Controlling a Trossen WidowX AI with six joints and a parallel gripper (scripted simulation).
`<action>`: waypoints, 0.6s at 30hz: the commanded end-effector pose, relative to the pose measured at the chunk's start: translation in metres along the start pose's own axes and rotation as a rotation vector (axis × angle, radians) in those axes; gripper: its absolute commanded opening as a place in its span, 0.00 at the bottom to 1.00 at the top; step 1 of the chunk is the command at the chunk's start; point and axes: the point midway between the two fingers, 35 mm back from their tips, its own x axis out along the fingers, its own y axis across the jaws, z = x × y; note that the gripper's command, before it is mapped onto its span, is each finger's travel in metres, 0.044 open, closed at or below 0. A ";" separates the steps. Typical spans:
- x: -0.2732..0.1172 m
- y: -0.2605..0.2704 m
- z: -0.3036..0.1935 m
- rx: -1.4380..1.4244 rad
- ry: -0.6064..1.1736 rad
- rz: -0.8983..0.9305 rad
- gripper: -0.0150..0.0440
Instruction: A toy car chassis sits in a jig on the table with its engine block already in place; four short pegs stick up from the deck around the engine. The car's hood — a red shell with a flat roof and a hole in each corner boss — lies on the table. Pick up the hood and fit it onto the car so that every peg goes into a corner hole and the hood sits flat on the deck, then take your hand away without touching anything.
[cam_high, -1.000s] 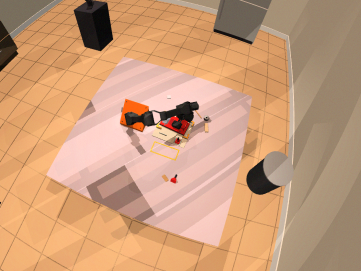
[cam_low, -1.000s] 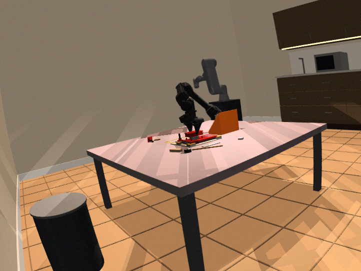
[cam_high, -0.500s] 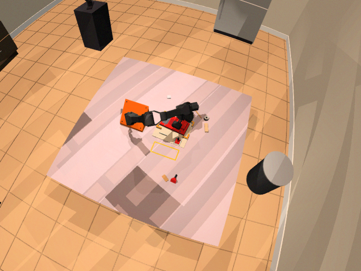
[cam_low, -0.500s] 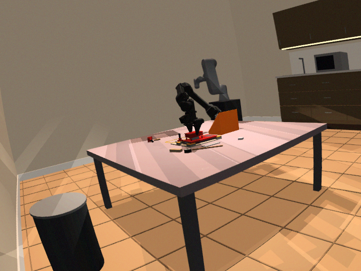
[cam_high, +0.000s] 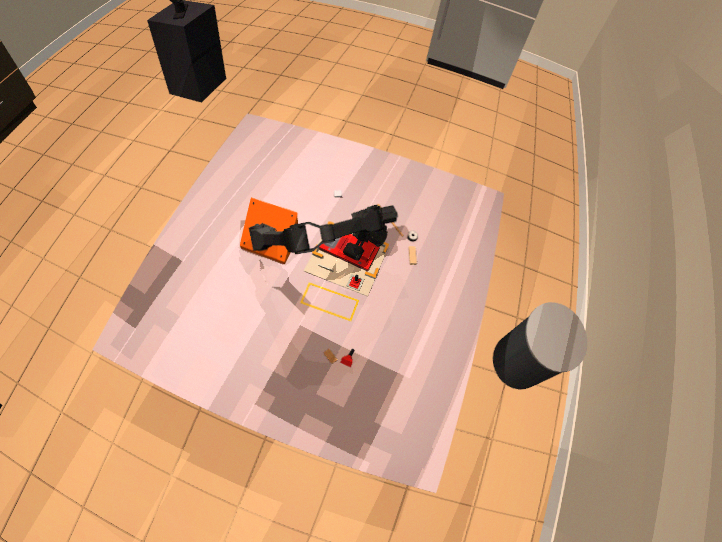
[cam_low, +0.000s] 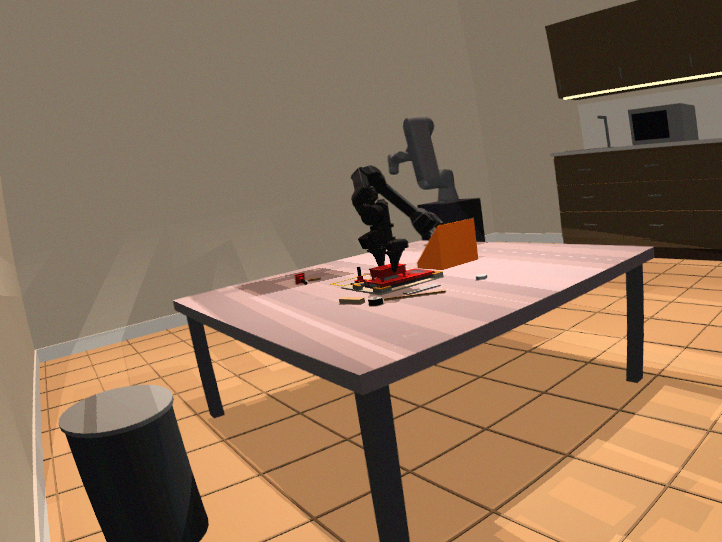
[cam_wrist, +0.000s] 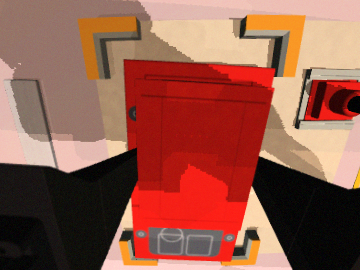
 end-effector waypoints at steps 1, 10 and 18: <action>0.002 0.000 0.000 -0.005 -0.003 -0.003 0.25; 0.006 0.000 0.000 -0.005 -0.003 -0.003 0.25; 0.009 -0.001 0.000 -0.005 -0.003 -0.003 0.25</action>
